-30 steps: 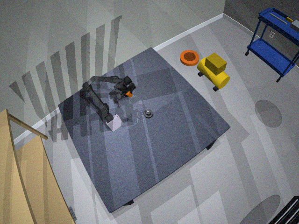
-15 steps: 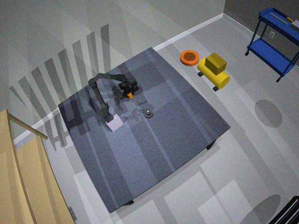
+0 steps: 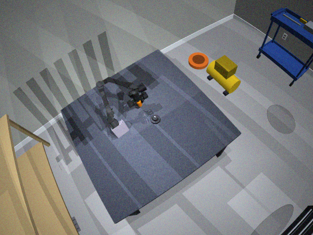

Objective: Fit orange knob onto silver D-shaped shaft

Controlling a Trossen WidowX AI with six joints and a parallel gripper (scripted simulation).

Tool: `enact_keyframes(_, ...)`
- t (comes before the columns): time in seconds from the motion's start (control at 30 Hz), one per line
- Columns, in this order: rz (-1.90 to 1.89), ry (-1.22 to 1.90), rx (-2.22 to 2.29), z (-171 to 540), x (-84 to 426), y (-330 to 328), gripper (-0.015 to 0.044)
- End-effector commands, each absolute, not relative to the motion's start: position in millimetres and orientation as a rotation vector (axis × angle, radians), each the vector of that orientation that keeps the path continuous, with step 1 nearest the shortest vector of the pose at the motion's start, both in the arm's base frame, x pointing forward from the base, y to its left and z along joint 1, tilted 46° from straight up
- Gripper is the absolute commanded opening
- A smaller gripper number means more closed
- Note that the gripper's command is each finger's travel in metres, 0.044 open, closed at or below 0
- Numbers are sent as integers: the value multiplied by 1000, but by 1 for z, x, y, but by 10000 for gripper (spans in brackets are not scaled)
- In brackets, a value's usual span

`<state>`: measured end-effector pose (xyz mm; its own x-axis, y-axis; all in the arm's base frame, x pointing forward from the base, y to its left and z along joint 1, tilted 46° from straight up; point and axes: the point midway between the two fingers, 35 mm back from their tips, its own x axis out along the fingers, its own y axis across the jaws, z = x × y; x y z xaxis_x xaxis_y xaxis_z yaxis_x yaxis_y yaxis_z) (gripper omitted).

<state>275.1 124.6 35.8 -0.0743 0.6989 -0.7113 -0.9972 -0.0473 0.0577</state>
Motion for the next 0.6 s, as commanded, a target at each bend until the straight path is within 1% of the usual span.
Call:
enact_keyframes(0.0, 1551, 660, -585, 22, 275, 137, 0)
enact_keyframes(0.33, 1570, 655, -576, -9, 273, 170, 0)
enact_keyframes(0.57, 1572, 654, -575, -10, 271, 174, 0)
